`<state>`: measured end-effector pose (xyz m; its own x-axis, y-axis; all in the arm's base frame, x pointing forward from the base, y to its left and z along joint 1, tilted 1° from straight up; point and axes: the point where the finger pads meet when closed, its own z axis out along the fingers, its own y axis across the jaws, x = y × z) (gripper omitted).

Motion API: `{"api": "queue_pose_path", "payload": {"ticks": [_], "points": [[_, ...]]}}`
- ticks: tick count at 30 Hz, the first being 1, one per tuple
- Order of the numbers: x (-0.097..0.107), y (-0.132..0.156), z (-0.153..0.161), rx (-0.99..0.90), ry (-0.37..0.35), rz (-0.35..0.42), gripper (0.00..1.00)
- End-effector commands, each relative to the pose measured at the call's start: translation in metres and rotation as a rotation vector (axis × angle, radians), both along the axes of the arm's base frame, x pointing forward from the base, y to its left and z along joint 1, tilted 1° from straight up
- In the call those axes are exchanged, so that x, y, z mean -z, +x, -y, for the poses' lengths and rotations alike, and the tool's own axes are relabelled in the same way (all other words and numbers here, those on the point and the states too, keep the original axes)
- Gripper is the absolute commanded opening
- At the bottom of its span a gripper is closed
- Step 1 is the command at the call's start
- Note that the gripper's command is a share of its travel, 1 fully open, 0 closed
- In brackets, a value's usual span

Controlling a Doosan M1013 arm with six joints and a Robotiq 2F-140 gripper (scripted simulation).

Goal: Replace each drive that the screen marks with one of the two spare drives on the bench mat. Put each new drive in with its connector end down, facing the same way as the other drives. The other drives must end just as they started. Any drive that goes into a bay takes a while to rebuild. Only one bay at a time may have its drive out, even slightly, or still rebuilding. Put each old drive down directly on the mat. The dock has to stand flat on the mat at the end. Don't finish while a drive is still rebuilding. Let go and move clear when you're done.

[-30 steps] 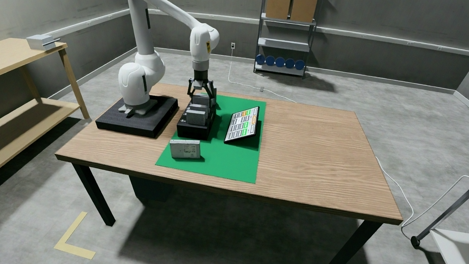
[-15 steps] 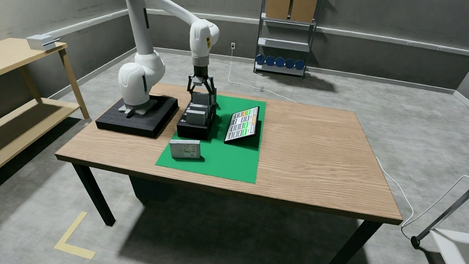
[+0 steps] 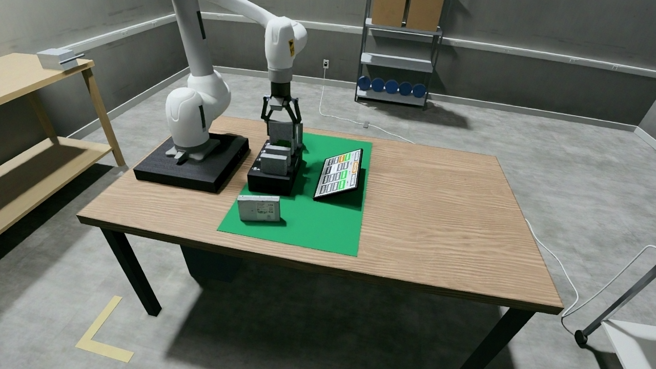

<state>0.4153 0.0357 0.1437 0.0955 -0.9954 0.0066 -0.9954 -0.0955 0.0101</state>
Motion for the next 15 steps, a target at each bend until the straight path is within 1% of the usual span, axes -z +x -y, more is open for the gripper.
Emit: {"api": "queue_pose_path", "payload": {"ticks": [1, 12, 15], "points": [[-0.011, 0.001, 0.0, 0.0, 0.0, 0.001, 0.1], [-0.045, 0.001, 0.0, 0.0, 0.0, 0.001, 0.1], [-0.048, 0.001, 0.0, 0.0, 0.0, 0.001, 0.1]]}}
